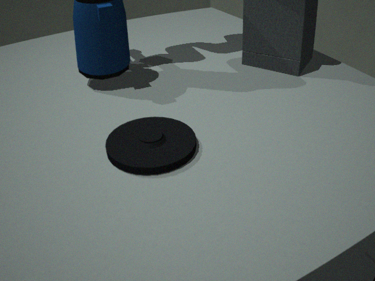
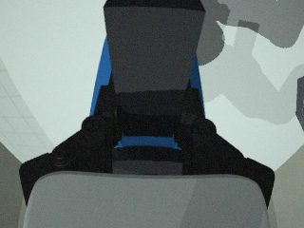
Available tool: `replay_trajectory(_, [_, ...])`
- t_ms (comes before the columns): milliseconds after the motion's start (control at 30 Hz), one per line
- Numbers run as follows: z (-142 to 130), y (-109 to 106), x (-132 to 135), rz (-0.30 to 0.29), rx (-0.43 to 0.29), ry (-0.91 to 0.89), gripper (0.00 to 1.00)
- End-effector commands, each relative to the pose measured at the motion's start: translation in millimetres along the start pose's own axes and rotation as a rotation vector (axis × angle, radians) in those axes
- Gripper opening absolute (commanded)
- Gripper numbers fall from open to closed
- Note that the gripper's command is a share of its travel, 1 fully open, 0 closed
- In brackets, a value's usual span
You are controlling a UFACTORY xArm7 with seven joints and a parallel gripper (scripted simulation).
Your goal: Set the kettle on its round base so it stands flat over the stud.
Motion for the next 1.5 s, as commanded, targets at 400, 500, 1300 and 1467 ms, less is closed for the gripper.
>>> replay_trajectory(400, [0.3, -3.5, -1.6, 0.004, 0.001, 0.000, 0.00])
replay_trajectory(500, [0.3, -3.5, -1.6, 0.004, 0.001, 0.000, 0.00])
replay_trajectory(1300, [0.3, -3.5, -1.6, 0.004, 0.001, 0.000, 0.00])
replay_trajectory(1467, [-2.4, -6.6, -1.5, 0.004, 0.001, 0.000, 0.00])
Point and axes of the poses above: the point where the finger pads meet when closed, its own y axis out along the fingers, its own x axis across the jaws, z = x × y, the point moved 2 cm from there along -y, back along the fingers, and after that the axes turned 6 degrees about y, right-handed, at the moved point
